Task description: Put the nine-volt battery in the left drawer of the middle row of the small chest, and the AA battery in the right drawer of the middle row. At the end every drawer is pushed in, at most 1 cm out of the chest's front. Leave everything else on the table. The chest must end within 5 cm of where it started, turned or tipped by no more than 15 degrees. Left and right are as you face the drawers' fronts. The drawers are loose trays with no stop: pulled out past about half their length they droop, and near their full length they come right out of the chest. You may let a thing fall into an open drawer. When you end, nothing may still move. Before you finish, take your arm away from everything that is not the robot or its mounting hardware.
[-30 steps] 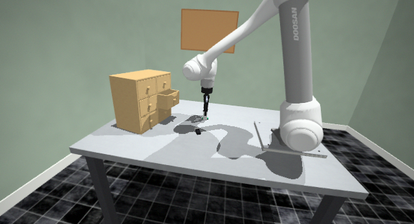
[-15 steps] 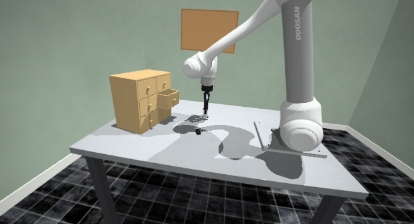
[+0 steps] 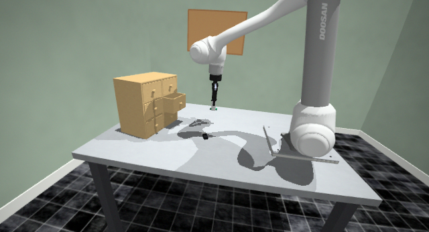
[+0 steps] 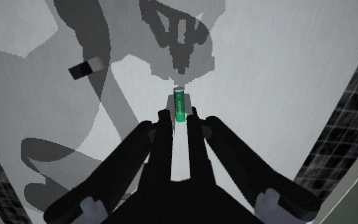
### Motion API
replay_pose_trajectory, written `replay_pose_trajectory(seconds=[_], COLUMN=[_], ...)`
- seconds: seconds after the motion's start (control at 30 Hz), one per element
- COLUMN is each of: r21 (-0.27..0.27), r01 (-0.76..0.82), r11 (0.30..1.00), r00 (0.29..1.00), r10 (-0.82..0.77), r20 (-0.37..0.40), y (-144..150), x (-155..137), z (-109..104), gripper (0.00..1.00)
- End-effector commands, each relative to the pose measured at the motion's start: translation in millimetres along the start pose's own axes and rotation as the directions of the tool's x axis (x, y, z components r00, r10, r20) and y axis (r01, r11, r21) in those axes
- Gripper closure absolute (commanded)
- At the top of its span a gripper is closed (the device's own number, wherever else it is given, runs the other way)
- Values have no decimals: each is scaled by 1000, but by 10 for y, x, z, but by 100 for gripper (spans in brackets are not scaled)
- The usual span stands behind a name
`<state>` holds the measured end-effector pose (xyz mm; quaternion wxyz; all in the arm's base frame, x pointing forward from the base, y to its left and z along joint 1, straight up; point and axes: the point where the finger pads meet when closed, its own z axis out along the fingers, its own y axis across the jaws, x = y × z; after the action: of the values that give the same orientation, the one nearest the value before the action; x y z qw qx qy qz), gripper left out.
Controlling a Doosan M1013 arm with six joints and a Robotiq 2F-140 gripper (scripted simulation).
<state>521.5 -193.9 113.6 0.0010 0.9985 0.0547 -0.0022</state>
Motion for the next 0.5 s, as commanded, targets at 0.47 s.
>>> replay_pose_trajectory(seconds=[0.47], r21=[0], r01=[-259], r11=[966], r00=[966], r10=[259], r20=[0], y=[-798], x=[653], z=[-4], gripper=[94])
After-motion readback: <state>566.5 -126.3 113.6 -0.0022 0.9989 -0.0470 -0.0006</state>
